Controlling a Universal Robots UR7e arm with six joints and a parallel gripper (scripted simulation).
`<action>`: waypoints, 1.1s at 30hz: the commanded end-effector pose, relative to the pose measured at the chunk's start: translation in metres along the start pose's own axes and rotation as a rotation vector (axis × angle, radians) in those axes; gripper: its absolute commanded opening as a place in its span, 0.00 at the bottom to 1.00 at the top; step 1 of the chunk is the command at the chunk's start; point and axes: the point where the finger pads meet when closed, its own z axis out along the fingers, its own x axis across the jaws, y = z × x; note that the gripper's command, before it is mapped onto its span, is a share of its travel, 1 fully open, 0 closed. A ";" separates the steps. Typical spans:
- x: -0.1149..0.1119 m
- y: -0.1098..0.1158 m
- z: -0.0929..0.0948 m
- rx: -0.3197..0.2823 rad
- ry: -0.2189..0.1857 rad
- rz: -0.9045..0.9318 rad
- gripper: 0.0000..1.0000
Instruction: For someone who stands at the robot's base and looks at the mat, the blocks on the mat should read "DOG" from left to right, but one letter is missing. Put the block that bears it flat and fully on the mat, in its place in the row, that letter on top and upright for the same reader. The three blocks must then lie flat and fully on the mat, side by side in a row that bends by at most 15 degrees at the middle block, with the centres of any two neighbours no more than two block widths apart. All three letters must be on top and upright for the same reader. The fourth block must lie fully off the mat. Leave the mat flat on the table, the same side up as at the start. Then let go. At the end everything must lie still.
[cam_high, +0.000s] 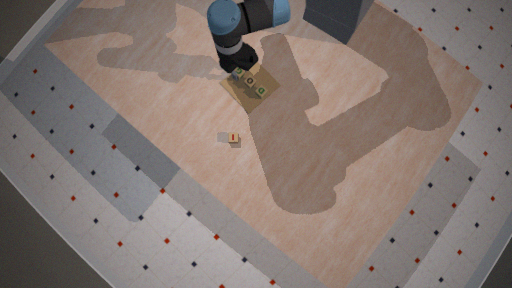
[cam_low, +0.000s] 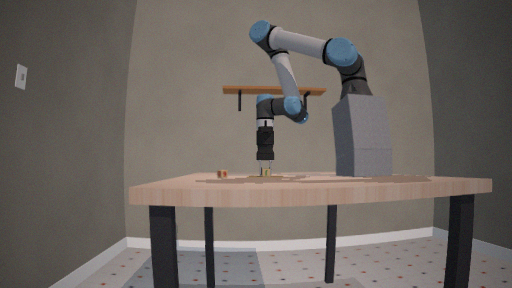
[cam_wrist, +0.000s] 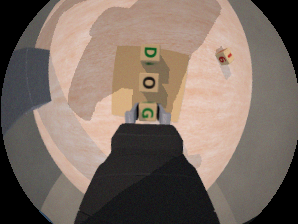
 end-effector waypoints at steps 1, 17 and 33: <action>0.000 0.000 0.000 -0.001 0.001 0.000 0.75; 0.000 0.000 0.000 -0.001 0.001 0.000 0.87; 0.000 0.000 -0.030 -0.001 0.001 0.000 0.87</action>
